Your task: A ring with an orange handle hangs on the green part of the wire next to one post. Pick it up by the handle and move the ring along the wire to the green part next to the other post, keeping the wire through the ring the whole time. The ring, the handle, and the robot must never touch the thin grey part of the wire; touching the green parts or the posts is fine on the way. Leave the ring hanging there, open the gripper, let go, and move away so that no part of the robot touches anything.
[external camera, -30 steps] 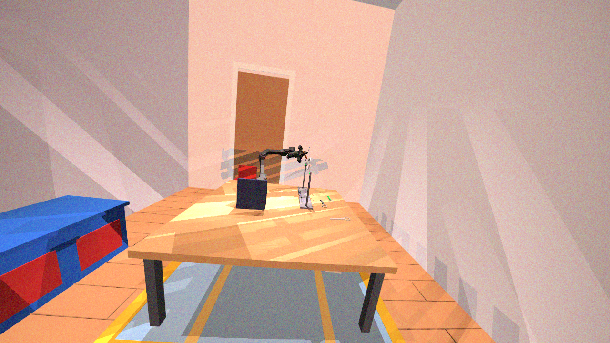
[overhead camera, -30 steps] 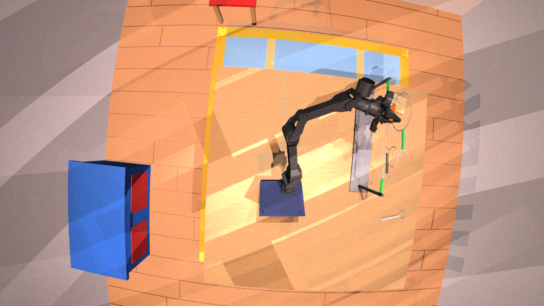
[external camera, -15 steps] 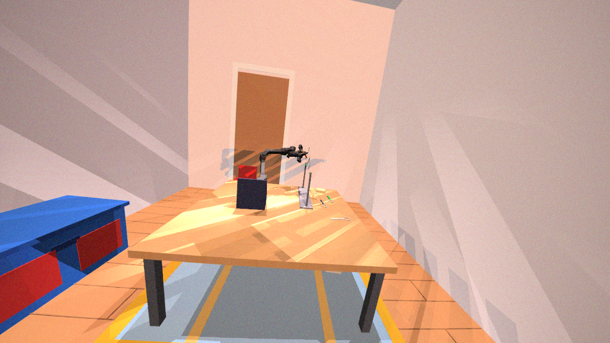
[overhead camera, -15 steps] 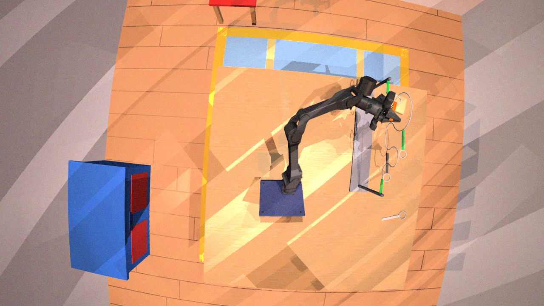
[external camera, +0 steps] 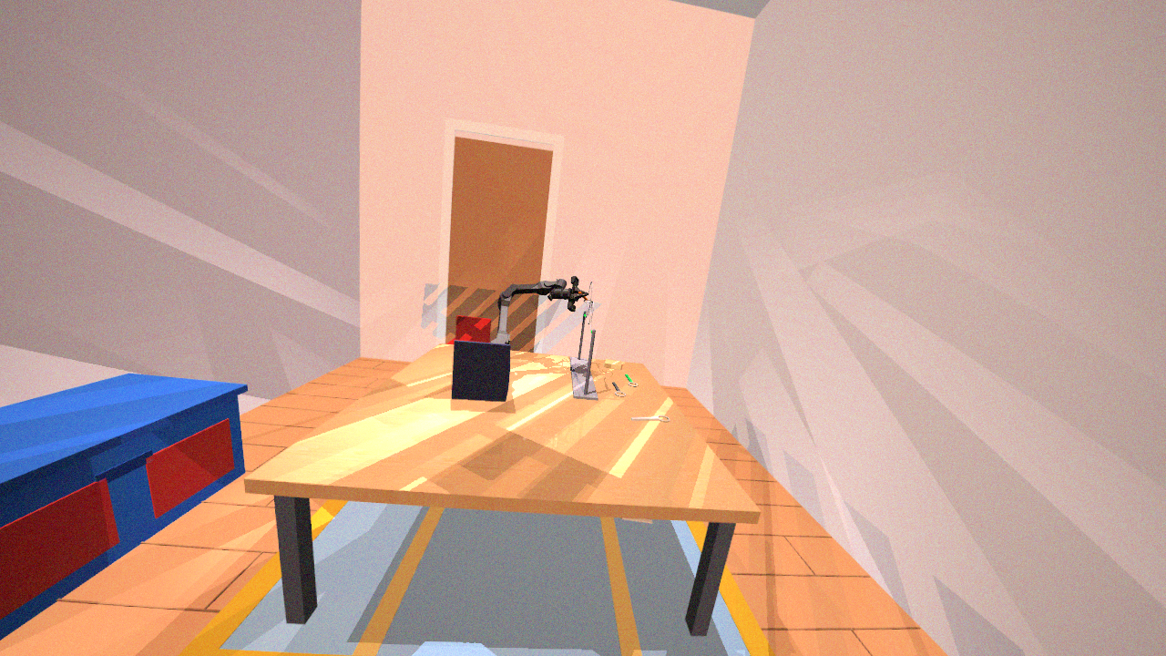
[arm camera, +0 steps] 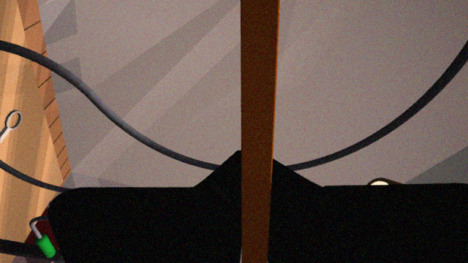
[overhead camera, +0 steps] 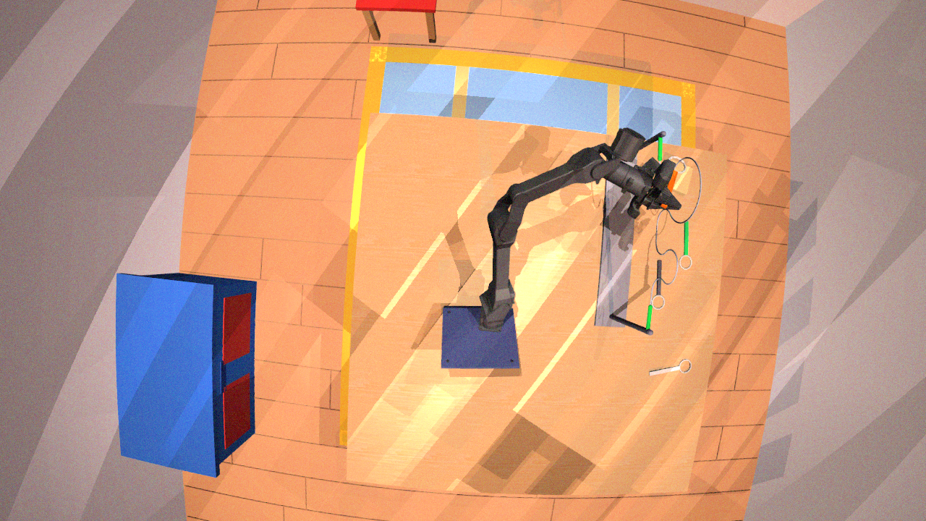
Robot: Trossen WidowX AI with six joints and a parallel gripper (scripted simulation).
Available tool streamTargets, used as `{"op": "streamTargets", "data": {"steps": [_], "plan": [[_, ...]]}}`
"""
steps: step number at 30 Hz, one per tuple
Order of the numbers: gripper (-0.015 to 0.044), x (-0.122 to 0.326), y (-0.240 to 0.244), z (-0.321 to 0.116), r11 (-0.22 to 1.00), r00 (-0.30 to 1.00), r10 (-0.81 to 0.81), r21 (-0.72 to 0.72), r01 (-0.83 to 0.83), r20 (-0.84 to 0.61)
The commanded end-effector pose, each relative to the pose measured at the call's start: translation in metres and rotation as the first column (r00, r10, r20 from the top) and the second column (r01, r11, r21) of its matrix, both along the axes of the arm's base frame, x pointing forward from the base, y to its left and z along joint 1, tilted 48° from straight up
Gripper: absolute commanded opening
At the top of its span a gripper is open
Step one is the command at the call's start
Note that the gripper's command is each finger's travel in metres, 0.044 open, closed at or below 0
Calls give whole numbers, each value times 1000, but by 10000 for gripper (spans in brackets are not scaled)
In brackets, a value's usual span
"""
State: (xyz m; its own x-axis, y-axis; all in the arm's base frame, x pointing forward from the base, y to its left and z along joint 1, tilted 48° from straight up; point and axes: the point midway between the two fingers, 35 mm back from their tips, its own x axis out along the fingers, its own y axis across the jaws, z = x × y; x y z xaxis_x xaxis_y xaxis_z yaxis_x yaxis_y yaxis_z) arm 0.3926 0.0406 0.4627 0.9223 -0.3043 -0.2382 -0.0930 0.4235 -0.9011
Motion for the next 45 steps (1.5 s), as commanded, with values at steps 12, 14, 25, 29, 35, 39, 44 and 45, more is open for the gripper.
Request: {"op": "streamTargets", "data": {"steps": [12, 14, 25, 29, 35, 39, 44, 45], "plan": [[-150, 0, 3, -3, 982, 1000, -5, 191, 7, -12], [-150, 0, 3, -3, 976, 1000, -5, 216, 8, -15], [-150, -1, 6, -7, 937, 1000, -4, 349, 14, -31], [-150, -1, 8, -8, 918, 999, -2, 396, 17, -36], [-150, -1, 10, -10, 885, 999, 1, 464, 20, -44], [-150, -1, 11, -11, 861, 999, 3, 508, 23, -50], [-150, -1, 13, -12, 827, 998, 7, 562, 26, -56], [-150, -1, 13, -13, 820, 998, 7, 572, 27, -57]]}}
